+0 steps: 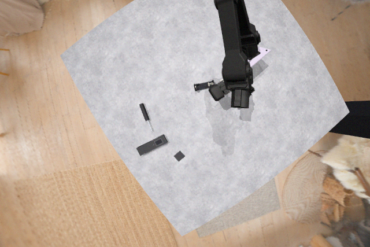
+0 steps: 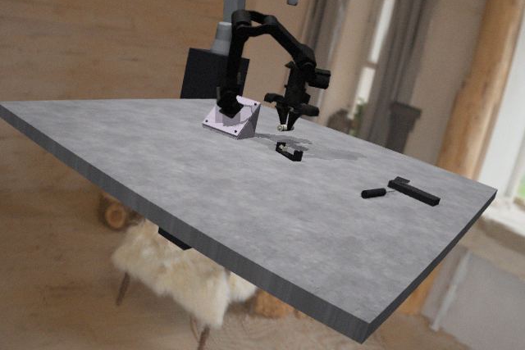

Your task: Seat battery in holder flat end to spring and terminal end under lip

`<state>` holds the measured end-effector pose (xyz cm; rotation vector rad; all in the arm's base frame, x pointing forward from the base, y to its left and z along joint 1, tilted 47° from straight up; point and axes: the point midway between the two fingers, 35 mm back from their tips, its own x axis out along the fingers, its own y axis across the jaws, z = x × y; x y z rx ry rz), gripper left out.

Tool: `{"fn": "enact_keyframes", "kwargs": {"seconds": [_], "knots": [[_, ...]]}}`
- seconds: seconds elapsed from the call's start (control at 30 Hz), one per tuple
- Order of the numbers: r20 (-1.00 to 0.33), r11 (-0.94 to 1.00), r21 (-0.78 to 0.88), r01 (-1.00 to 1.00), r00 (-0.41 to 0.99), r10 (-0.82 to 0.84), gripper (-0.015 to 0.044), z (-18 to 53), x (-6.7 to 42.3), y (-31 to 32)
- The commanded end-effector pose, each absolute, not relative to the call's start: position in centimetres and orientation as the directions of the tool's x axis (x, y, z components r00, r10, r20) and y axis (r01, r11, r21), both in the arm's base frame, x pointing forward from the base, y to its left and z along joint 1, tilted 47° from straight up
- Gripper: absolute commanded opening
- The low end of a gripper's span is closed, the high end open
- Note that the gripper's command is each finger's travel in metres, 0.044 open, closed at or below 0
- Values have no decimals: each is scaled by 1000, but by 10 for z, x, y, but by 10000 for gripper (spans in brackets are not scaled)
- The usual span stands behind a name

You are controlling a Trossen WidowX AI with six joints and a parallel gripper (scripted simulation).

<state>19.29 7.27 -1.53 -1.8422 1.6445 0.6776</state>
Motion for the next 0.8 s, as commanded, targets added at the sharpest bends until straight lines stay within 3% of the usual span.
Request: {"fn": "enact_keyframes", "kwargs": {"seconds": [0.0, 0.37, 0.77], "knots": [[-704, -181, 12, -983, 120, -700, 70, -7, 204, 73], [-702, -462, 319, -828, 121, -702, 70, 14, 229, 66], [-696, -656, 585, -476, 121, -708, 70, 40, 255, 53]]}}
